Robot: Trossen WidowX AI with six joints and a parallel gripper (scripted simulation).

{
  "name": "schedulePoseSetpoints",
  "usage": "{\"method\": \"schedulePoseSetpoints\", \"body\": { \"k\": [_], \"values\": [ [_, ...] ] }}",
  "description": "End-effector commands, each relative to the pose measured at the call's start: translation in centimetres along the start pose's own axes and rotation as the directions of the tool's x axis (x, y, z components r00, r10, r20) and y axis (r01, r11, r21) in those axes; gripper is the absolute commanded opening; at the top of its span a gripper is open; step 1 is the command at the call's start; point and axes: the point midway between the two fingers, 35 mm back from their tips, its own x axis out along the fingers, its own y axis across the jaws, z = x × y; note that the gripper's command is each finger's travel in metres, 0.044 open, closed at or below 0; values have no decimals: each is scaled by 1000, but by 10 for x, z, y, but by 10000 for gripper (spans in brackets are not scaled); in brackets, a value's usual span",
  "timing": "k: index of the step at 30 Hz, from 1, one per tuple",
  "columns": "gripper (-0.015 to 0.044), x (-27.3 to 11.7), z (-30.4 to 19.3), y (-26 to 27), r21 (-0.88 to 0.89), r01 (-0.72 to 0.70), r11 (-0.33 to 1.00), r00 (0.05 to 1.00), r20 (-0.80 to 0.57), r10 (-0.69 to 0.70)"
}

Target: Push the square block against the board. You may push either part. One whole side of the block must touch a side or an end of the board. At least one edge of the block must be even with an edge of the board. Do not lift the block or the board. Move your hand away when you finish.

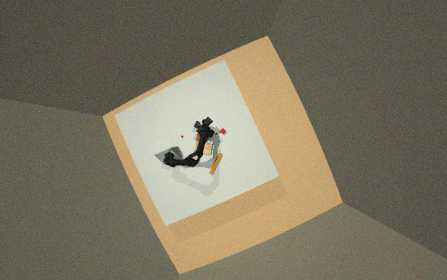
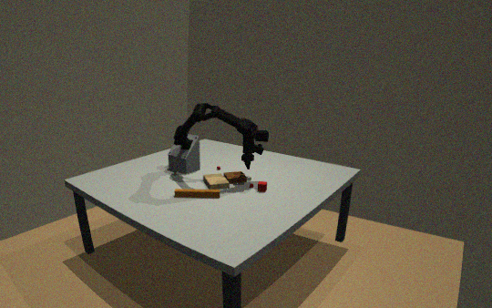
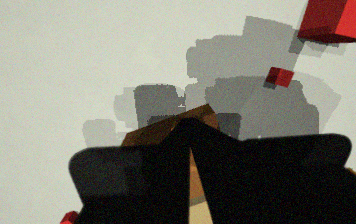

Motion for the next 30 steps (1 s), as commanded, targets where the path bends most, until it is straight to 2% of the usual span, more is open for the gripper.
{"method": "schedulePoseSetpoints", "body": {
  "k": [1, 5, 13, 15, 18, 30],
  "values": [
    [0, 2, 1, 16, -168, -6, 986, 1000, -7, 5],
    [0, 2, 3, 26, -279, -6, 960, 1000, -8, 4],
    [0, 2, 3, 26, -284, -6, 959, 1000, -9, 4],
    [0, 15, 3, 26, -293, -6, 956, 1000, -8, 4],
    [0, 55, 3, 27, -321, -6, 947, 1000, -10, 2],
    [0, 58, -1, 26, -323, -6, 946, 1000, -11, 2]
  ]
}}
